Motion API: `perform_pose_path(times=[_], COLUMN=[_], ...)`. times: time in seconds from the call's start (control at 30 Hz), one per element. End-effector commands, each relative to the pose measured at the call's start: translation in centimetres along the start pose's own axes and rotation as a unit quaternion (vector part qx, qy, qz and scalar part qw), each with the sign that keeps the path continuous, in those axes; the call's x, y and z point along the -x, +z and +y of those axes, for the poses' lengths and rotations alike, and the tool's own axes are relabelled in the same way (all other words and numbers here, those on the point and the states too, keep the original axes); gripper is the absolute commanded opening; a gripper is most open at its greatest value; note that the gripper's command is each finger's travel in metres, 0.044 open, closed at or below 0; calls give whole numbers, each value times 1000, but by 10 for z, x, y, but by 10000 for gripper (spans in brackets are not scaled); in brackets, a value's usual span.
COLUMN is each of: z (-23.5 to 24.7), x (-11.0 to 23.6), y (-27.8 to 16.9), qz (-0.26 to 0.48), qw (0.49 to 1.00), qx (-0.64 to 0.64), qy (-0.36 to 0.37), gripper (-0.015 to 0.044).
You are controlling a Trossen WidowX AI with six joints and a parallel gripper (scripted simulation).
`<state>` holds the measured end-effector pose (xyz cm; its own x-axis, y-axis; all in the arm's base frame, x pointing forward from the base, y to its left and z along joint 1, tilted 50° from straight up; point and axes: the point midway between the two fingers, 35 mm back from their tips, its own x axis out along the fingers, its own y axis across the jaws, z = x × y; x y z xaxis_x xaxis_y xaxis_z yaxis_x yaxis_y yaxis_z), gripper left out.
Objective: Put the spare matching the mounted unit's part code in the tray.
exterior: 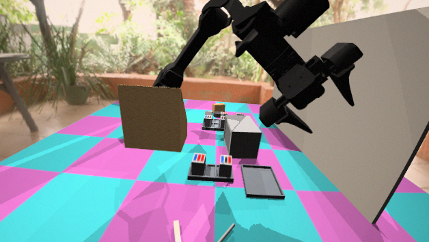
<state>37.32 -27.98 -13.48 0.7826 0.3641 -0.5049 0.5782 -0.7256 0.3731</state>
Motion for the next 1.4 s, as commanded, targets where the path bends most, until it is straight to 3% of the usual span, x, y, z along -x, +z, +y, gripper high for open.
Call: perform_pose_path(times=[0.0, 0.23, 0.43, 0.6, 0.77, 1.23, 1.37], z=[0, 0, -7, -22, -33, -74, -77], x=[0, -2, -16, -17, -12, 26, 29], y=[0, -6, -68, -129, -167, -276, -284], qz=[0, 0, 23, 82, 133, 317, 331], qw=[1000, 1000, 960, 873, 801, 540, 520], qx=[0, 26, 256, 440, 537, 731, 739], qy=[0, -11, -113, -192, -229, -273, -272], gripper=[426, 440, 440, 440, 440, 440, 440])
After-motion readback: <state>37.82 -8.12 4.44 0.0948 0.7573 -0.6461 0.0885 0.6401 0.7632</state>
